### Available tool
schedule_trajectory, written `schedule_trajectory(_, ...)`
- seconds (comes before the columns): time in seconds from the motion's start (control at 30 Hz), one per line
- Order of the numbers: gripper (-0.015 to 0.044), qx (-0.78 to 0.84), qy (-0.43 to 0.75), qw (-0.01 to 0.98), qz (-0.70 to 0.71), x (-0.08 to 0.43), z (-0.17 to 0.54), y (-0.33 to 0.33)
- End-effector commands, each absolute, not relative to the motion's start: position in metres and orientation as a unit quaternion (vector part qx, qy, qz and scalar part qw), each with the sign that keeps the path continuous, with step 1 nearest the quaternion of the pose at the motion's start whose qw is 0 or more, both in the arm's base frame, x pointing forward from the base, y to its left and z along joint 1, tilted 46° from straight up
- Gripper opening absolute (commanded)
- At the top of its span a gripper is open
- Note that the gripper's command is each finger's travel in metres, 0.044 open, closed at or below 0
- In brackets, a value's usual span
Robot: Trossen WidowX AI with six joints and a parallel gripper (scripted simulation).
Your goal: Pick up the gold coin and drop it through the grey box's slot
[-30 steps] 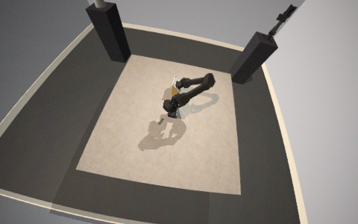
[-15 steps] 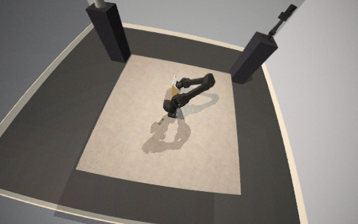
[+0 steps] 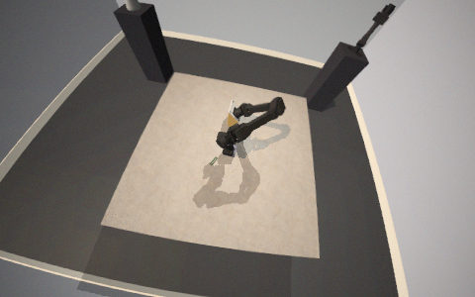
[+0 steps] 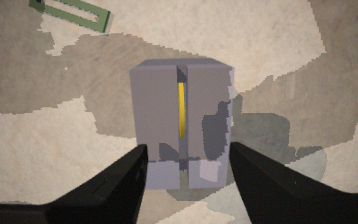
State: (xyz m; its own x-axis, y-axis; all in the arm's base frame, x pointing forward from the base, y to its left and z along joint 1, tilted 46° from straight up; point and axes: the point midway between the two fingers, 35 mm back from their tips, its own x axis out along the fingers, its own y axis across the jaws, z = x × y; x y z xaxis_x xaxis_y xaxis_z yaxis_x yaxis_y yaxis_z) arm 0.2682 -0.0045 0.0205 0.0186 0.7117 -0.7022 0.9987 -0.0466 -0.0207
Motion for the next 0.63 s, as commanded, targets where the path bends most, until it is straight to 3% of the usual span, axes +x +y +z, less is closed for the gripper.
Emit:
schedule_trajectory(0.0,0.0318,0.666,0.64,0.26,-0.281,0.269,0.028,-0.015)
schedule_trajectory(0.17,0.044,0.667,0.64,0.258,-0.281,0.268,0.044,-0.029)
schedule_trajectory(0.6,0.044,0.668,0.64,0.256,-0.28,0.265,0.059,-0.043)
